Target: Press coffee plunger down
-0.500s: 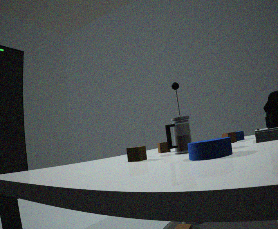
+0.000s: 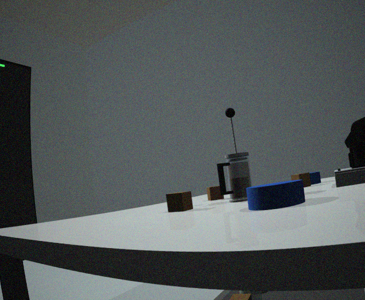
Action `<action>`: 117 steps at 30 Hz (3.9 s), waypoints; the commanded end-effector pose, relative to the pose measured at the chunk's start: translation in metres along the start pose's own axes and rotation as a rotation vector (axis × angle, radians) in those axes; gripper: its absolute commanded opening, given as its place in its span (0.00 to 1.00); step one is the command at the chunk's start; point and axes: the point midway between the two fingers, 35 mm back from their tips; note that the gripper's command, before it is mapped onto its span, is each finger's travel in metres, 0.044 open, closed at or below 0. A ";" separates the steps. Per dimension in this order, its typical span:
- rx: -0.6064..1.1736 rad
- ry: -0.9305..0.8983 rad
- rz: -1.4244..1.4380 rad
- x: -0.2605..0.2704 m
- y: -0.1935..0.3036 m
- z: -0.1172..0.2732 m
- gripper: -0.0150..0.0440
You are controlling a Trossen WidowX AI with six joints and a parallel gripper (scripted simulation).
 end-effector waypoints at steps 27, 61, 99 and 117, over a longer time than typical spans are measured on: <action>0.331 -0.311 -0.623 0.193 0.360 -0.074 1.00; 1.265 -0.337 -1.435 0.363 0.721 0.272 1.00; 2.322 0.652 -1.906 0.335 0.630 0.628 1.00; 2.321 0.654 -1.904 0.360 0.639 0.634 1.00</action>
Point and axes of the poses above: the point midway between the two fingers, 35 mm back from their tips, its own z axis back along the fingers, its own x axis across the jaws, y = z × x, and after that the axes turned 12 degrees about -z, right-handed
